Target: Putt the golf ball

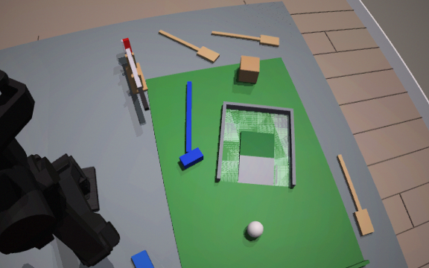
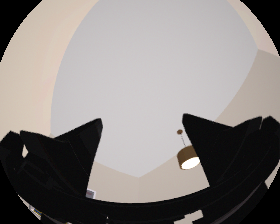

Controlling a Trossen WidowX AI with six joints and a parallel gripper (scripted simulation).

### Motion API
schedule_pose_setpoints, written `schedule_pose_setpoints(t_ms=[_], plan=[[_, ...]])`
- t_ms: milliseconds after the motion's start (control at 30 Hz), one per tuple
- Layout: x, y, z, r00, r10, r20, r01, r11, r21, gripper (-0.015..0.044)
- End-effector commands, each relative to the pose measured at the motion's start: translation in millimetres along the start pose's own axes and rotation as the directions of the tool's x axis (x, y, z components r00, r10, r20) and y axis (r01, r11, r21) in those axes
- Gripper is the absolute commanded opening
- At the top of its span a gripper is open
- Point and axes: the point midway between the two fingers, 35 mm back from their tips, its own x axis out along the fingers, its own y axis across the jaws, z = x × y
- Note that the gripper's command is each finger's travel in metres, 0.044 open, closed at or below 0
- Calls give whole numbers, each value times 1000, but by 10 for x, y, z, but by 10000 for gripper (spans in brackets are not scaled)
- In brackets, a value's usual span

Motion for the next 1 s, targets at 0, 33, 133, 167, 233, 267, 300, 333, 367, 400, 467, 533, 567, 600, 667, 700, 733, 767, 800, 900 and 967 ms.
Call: schedule_pose_setpoints(t_ms=[0, 33, 133, 167, 233, 267, 300, 333, 367, 400, 467, 533, 567, 600, 667, 700, 733, 767, 800, 900, 967], plan=[[5, 25, -6, 1000, 5, -3, -5, 1000, -3, 426], [17, 100, -26, 1000, 21, -14, -21, 1000, -11, 440], [71, 511, -173, 991, 105, -81, -110, 993, -53, 440], [81, 650, -237, 985, 133, -108, -140, 988, -66, 440], [90, 916, -385, 969, 184, -164, -200, 976, -89, 440], [90, 1048, -467, 959, 209, -193, -232, 968, -100, 440], [91, 1182, -555, 946, 237, -221, -267, 957, -115, 440], [86, 1323, -655, 930, 266, -252, -305, 944, -128, 440], [75, 1462, -764, 912, 294, -285, -343, 929, -140, 440], [59, 1594, -879, 893, 319, -319, -380, 913, -150, 440], [7, 1838, -1123, 847, 364, -388, -452, 877, -162, 440], [-69, 2054, -1382, 793, 401, -459, -519, 838, -165, 440], [-116, 2150, -1517, 764, 416, -494, -551, 818, -164, 440], [-169, 2239, -1654, 732, 429, -529, -582, 797, -159, 440], [-234, 2332, -1844, 694, 432, -575, -608, 780, -147, 440], [-247, 2348, -1923, 686, 421, -593, -602, 787, -138, 440], [-267, 2369, -2021, 675, 409, -615, -597, 792, -128, 440], [-319, 2419, -2149, 646, 411, -644, -614, 780, -119, 440], [-385, 2474, -2283, 611, 416, -673, -638, 762, -108, 440], [-610, 2602, -2678, 499, 424, -756, -702, 709, -67, 440], [-780, 2657, -2934, 419, 422, -804, -737, 675, -30, 440]])
